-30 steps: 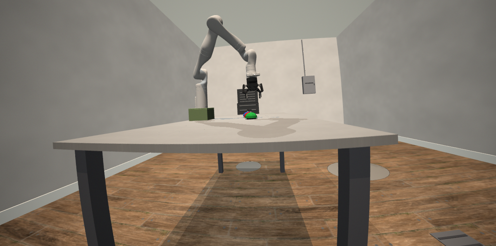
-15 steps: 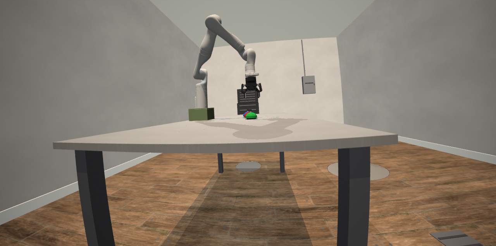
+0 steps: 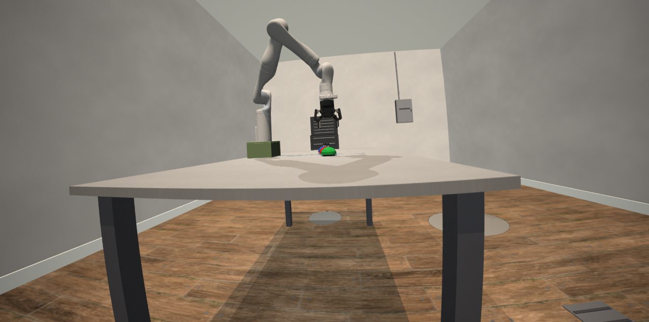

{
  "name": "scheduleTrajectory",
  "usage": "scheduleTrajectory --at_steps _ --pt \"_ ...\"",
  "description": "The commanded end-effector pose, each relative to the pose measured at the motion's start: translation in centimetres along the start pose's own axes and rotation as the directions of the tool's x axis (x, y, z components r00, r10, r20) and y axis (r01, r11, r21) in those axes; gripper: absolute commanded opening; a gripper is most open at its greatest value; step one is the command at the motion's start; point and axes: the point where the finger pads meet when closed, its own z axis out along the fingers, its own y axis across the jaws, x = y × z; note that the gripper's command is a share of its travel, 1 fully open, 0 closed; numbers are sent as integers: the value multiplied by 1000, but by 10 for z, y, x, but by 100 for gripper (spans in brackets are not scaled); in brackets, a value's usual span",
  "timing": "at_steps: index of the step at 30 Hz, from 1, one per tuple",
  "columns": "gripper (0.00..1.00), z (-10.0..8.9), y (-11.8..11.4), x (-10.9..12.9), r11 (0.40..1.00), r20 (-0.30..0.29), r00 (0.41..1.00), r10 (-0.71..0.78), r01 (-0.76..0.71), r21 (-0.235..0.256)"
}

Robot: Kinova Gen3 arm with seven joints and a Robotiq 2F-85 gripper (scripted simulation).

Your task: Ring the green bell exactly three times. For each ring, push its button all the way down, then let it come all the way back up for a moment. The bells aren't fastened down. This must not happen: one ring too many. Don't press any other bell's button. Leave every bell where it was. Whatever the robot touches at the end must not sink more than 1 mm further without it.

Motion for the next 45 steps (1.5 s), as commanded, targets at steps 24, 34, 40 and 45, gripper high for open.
scheduleTrajectory --at_steps 24,34,40,45 --pt "100 -4 8 2 1000 16 1000 15 -15 -6" --pt "0 -4 9 2 1000 17 1000 15 -15 -7" --pt "0 -4 9 2 1000 17 1000 15 -15 -7" --pt "0 -4 9 2 1000 17 1000 15 -15 -7"
